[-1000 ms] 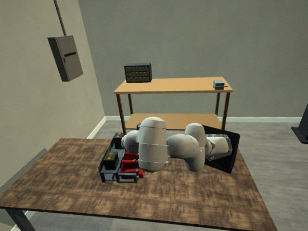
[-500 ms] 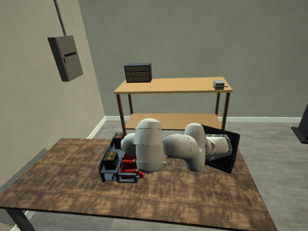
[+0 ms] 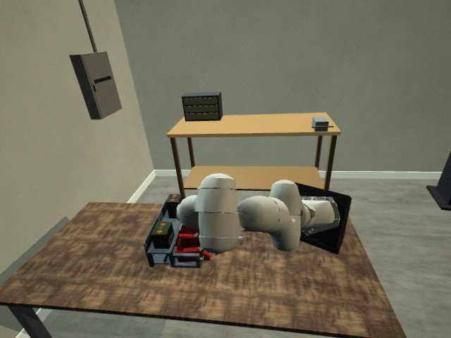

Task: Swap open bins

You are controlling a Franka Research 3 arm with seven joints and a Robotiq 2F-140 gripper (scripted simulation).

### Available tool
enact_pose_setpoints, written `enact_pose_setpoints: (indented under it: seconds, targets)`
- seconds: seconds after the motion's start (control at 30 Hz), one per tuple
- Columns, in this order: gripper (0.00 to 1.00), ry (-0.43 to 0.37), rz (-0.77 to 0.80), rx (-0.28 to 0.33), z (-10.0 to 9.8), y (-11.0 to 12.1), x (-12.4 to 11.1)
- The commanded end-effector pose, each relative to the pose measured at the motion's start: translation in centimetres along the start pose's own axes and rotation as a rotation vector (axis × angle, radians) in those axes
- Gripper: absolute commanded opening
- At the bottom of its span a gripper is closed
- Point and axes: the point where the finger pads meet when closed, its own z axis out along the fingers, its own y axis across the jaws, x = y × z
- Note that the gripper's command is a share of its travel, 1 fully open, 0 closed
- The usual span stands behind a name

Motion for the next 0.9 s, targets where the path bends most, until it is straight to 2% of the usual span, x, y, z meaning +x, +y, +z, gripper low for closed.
enact_pose_setpoints:
  seconds: [0.0,0.33,0.87]
  targets:
    - [0.00,-0.001,-0.008,0.000,0.1,0.0,0.0]
    - [0.00,-0.001,-0.008,0.000,0.1,0.1,0.0]
    - [0.00,-0.001,-0.008,0.000,0.2,1.7,0.0]
